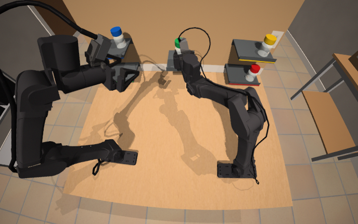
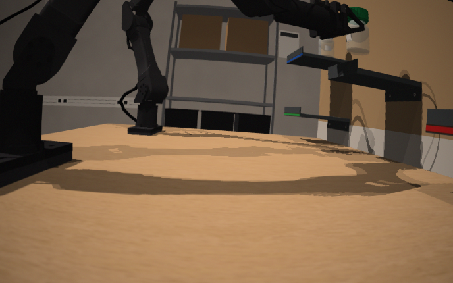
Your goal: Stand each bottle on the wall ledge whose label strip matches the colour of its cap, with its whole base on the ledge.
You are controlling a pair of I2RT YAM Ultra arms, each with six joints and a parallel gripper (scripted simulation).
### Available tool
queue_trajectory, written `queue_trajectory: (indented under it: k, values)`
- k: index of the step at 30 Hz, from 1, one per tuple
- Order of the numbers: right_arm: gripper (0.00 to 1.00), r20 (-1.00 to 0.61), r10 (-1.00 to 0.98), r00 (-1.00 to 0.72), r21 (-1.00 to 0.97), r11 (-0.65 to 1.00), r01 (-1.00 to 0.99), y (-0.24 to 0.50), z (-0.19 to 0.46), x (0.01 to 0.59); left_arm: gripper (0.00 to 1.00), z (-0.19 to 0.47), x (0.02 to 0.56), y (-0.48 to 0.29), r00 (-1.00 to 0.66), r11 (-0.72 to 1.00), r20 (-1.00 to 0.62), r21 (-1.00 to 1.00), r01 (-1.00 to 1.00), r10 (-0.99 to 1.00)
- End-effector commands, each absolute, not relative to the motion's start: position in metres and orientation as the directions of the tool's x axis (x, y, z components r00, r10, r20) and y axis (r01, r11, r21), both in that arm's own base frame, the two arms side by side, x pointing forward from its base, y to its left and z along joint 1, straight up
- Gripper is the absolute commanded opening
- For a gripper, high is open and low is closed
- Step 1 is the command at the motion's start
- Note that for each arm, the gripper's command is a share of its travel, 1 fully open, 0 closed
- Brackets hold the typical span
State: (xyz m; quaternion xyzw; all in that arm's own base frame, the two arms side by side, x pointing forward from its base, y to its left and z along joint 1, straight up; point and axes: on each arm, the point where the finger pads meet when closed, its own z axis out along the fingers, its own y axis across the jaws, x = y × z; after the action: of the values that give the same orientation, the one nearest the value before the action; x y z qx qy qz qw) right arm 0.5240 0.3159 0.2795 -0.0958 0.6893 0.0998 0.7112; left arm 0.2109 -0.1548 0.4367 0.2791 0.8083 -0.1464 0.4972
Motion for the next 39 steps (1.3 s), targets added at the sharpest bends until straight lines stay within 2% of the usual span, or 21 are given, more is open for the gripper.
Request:
queue_trajectory:
  k: [1, 11, 32, 39]
  values:
    - [0.5, -0.994, 0.051, 0.093, 0.024, 0.963, -0.27, 0.311, 0.31, 0.526, 1.0, 0.438, 0.212, -0.155, -0.35, 0.802, -0.886, 0.041, 0.596, 0.306]
    - [0.5, -0.99, 0.069, 0.121, 0.034, 0.961, -0.273, 0.312, 0.316, 0.524, 1.0, 0.438, 0.212, -0.155, -0.35, 0.802, -0.886, 0.041, 0.596, 0.306]
    - [0.5, -0.996, 0.038, 0.083, 0.013, 0.961, -0.275, 0.315, 0.247, 0.523, 1.0, 0.438, 0.212, -0.155, -0.35, 0.802, -0.886, 0.041, 0.596, 0.306]
    - [0.5, -0.994, 0.049, 0.097, 0.02, 0.961, -0.276, 0.315, 0.257, 0.523, 1.0, 0.438, 0.212, -0.155, -0.35, 0.802, -0.886, 0.041, 0.596, 0.306]
